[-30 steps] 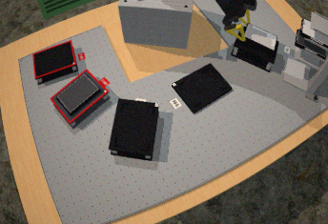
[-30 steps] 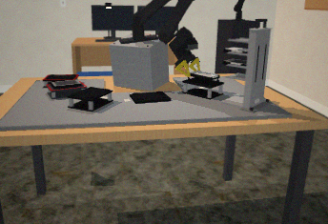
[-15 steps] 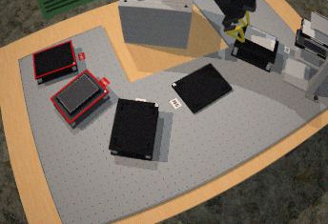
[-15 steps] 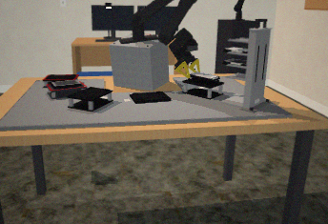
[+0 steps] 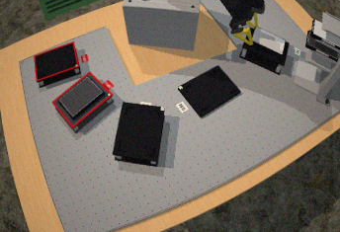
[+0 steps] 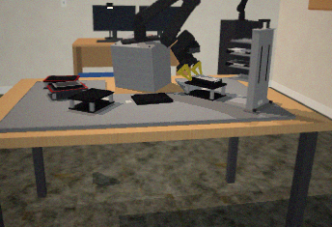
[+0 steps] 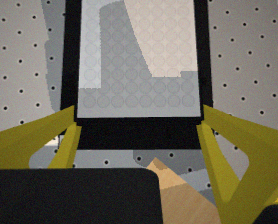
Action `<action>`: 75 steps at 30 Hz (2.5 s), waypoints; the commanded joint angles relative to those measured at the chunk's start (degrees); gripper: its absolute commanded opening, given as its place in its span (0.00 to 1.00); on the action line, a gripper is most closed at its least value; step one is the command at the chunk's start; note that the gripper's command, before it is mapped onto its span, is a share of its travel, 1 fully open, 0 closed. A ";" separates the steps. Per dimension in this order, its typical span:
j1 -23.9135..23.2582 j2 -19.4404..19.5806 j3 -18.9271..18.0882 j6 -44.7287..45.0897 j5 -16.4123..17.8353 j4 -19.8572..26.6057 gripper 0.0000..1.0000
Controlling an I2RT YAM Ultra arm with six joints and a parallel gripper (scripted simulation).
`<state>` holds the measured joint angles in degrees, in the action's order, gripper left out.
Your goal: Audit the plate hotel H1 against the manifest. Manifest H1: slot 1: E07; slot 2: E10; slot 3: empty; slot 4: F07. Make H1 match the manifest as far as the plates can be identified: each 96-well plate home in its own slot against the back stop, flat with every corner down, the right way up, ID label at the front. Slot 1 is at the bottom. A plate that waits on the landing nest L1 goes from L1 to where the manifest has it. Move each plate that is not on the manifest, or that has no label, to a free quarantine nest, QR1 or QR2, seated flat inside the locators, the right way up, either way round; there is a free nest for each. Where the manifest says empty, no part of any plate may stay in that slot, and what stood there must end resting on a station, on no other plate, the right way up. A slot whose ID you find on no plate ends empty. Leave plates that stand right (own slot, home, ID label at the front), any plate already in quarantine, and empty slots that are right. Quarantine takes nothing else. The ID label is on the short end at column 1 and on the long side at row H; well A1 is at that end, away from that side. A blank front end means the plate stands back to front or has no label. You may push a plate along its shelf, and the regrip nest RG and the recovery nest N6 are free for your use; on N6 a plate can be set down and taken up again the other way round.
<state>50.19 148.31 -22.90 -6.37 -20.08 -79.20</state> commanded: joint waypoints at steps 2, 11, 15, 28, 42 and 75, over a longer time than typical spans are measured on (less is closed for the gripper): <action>-0.42 0.81 -1.65 0.58 0.18 -2.28 0.86; -0.53 1.99 -2.14 0.70 0.34 -3.01 0.86; -0.61 2.66 -2.41 0.78 0.25 -3.44 0.86; -0.52 3.22 -1.81 0.63 0.41 -3.75 0.86; -0.55 3.28 -1.87 0.66 0.43 -3.76 0.93; 0.96 -3.05 1.89 -0.38 -0.58 -0.03 1.00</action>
<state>50.35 147.52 -22.61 -6.13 -20.10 -80.42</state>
